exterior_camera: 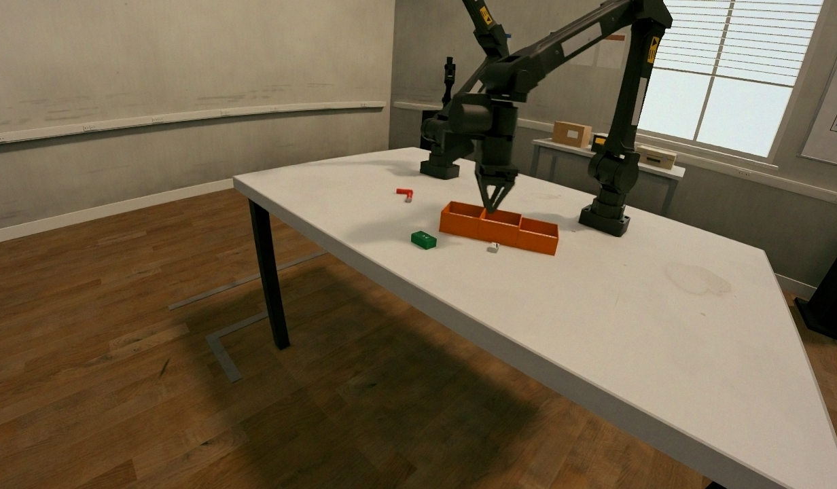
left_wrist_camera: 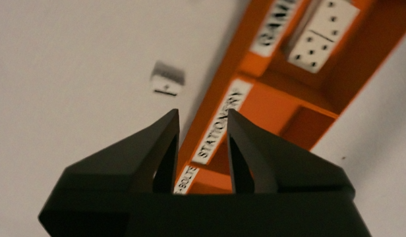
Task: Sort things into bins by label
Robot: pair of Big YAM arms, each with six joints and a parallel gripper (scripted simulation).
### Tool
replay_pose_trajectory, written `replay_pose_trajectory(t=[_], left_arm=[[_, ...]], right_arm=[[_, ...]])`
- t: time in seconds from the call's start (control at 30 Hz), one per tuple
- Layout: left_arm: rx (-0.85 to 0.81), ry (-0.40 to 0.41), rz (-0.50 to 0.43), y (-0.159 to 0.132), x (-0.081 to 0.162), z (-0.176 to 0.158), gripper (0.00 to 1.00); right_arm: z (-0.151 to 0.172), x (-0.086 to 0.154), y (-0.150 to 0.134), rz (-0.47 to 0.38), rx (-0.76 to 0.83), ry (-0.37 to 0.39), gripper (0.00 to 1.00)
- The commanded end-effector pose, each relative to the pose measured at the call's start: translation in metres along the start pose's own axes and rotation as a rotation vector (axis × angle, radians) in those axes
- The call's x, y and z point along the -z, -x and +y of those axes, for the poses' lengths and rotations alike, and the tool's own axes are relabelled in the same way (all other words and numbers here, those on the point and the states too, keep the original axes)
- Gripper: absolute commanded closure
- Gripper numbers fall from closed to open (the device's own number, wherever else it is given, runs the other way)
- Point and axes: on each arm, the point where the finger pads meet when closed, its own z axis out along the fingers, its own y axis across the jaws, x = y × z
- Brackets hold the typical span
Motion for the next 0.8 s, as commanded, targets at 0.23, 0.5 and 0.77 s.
replay_pose_trajectory(t=[0.23,0.5,0.77], left_arm=[[0.386,0.003,-0.017,-0.003,0.011,0.029,0.71],[0.571,-0.004,-0.015,-0.004,0.011,0.034,0.71],[0.759,-0.009,-0.013,0.006,0.018,0.041,0.71]], right_arm=[[0.003,0.029,0.018,-0.094,0.015,0.008,0.0],[0.003,0.029,0.018,-0.094,0.015,0.008,0.0],[0.003,0.029,0.018,-0.094,0.015,0.008,0.0]])
